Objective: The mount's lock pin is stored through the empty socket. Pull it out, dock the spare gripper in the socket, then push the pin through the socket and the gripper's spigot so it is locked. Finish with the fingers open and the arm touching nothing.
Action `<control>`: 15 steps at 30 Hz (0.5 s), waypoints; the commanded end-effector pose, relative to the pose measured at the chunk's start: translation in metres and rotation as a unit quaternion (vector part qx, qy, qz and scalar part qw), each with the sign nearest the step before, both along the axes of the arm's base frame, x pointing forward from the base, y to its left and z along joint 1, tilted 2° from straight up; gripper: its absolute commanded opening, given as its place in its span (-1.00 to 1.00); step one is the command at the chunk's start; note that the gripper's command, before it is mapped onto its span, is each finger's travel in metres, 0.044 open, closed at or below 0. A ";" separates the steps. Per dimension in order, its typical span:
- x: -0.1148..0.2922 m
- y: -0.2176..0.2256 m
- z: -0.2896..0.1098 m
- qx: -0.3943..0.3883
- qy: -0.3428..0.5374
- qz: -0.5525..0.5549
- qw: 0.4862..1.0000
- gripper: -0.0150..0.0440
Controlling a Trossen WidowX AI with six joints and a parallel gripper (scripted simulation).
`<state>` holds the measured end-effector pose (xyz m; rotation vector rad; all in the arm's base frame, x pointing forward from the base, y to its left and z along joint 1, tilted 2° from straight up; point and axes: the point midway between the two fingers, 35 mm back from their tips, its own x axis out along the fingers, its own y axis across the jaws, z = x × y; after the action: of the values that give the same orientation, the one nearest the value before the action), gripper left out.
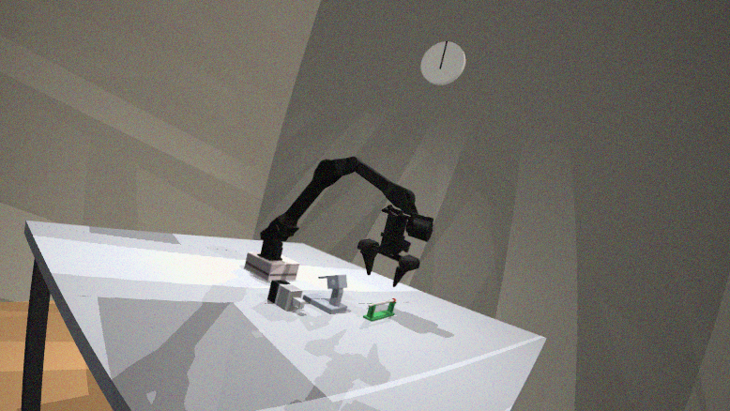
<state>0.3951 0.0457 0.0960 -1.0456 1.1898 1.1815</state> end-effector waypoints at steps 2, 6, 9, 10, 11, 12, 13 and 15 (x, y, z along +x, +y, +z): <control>0.002 0.001 0.021 0.000 -0.003 0.000 1.000 1.00; 0.001 0.001 0.047 0.000 -0.003 0.000 1.000 1.00; -0.001 0.001 0.056 0.000 -0.003 0.000 1.000 1.00; -0.001 0.001 0.056 0.000 -0.003 0.000 1.000 1.00; 0.001 -0.001 0.048 0.002 -0.007 -0.004 1.000 1.00; 0.000 -0.007 0.049 0.008 -0.013 -0.020 1.000 1.00; -0.001 -0.017 0.050 0.017 -0.023 -0.046 0.999 1.00; -0.005 -0.040 0.053 0.039 -0.047 -0.108 0.992 1.00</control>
<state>0.3966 0.0375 0.1491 -0.9930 1.1429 1.1065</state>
